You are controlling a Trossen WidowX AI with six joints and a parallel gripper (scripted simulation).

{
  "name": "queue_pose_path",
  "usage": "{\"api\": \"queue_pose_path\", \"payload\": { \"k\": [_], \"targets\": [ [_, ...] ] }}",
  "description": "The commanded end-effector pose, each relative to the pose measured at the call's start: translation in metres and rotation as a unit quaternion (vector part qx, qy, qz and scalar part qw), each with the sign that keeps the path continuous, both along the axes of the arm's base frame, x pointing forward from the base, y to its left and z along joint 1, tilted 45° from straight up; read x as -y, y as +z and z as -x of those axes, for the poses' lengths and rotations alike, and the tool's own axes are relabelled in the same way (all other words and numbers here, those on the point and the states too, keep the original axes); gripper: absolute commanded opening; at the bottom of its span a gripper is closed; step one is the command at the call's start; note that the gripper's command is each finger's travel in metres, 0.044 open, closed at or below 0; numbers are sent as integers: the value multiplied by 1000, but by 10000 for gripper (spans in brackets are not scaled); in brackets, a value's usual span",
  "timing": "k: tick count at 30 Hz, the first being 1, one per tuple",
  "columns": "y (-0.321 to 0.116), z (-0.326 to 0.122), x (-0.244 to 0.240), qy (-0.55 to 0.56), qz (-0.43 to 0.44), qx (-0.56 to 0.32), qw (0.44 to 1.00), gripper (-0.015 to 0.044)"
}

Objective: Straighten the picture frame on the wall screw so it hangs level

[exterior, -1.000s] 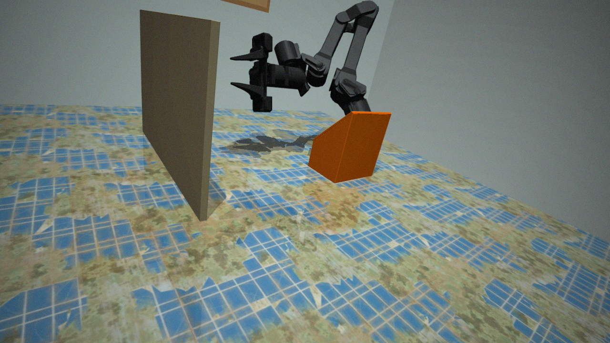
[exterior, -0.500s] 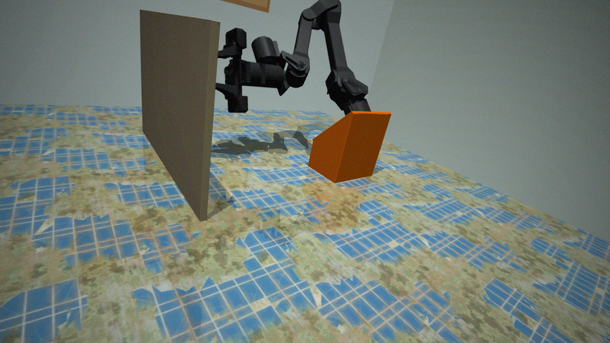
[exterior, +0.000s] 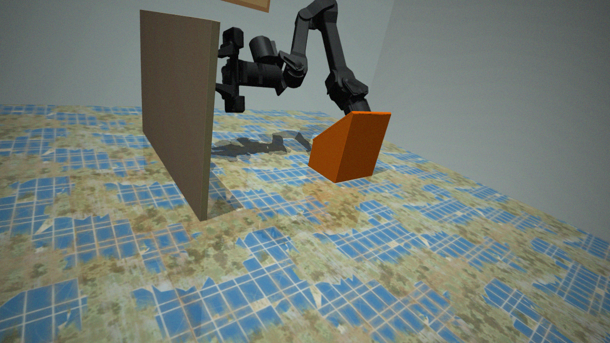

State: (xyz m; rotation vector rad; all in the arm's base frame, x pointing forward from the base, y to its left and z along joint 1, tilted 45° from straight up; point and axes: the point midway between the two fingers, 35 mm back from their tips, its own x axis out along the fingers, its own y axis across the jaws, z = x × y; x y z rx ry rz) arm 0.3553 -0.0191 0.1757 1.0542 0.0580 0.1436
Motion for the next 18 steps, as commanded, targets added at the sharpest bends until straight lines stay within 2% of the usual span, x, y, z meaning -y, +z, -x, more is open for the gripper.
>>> {"api": "queue_pose_path", "payload": {
  "k": [1, 18],
  "targets": [
    [2, -1, 1, -2, 3, 3, 1000, 260],
    [4, -25, -3, -2, 3, 4, 1000, 260]
  ]
}}
